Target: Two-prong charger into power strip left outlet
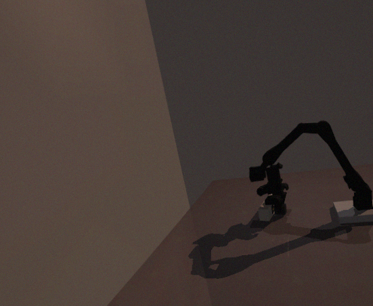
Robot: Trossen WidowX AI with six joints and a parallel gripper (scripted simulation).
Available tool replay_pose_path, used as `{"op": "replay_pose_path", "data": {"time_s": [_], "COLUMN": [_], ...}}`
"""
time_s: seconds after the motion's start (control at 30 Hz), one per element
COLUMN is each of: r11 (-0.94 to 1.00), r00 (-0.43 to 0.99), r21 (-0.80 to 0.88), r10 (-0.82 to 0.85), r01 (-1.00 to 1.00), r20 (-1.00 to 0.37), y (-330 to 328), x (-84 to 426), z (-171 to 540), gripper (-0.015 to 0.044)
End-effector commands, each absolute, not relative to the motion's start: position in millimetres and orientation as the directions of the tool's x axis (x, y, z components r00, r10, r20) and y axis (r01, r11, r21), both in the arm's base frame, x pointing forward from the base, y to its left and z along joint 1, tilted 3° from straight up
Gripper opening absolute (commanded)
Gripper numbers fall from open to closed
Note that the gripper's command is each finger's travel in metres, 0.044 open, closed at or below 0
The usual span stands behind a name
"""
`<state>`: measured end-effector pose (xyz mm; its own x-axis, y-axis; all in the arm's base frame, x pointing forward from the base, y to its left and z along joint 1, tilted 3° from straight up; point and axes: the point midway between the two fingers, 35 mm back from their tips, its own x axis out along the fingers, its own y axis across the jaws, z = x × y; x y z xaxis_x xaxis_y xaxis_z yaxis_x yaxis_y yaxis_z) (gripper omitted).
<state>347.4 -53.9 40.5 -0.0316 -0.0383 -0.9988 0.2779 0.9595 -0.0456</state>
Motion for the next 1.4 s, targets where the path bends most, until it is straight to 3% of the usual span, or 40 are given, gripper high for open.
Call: {"op": "replay_pose_path", "data": {"time_s": [0.0, 1.37], "r11": [0.96, 0.96], "r00": [-0.03, -0.029], "r21": [-0.041, -0.041], "r10": [-0.034, -0.034], "r01": [0.277, 0.277], "r20": [-0.999, -0.999], "y": [-54, -58], "x": [349, 364], "z": [41, 41], "gripper": [0.0, 0.0]}}
